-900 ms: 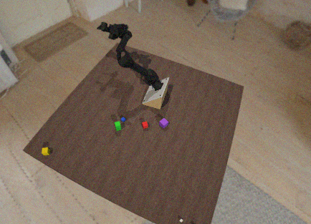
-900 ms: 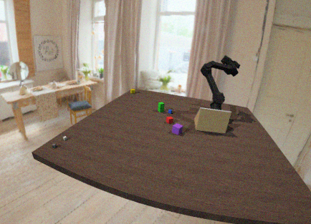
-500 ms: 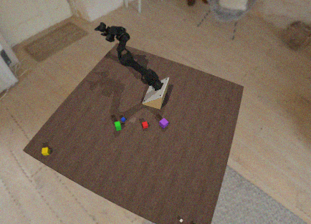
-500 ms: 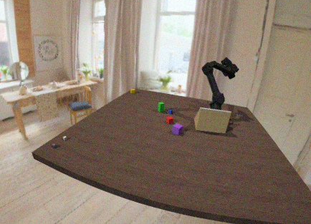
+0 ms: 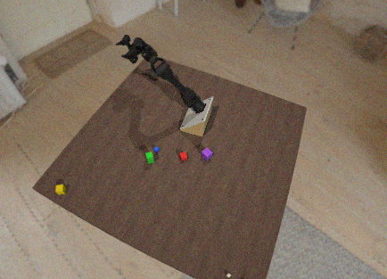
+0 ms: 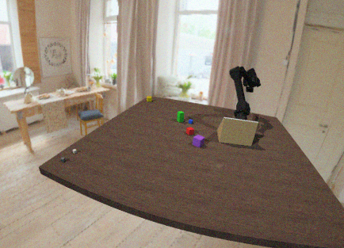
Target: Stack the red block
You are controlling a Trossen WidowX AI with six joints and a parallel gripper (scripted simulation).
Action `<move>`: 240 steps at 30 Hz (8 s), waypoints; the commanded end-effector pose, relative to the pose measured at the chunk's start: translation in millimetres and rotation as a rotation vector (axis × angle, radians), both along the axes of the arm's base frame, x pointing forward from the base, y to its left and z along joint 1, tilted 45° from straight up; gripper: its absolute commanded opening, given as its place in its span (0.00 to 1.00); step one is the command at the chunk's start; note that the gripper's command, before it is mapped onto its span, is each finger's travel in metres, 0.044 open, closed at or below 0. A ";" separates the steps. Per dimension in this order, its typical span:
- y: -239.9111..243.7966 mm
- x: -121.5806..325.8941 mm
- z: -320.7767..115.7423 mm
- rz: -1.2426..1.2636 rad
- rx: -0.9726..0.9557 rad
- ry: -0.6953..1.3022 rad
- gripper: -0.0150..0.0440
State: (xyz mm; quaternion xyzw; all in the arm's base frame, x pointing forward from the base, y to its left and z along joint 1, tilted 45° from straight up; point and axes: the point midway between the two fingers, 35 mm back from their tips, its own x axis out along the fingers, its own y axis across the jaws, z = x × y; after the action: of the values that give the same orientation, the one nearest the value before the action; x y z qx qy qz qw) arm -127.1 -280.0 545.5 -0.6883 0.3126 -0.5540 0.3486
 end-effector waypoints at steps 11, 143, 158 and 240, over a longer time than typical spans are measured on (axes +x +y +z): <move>-78.1 60.2 -34.4 0.284 0.187 -0.369 1.00; 273.2 434.0 -554.7 -0.066 1.267 0.652 1.00; 256.2 435.6 -572.3 -0.066 1.266 0.652 1.00; 329.4 432.3 -495.4 -0.066 1.271 0.653 0.25</move>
State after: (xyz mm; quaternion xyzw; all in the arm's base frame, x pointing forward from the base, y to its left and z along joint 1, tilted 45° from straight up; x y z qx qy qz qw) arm 301.8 48.9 46.7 -0.4774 0.6839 -0.0399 0.5502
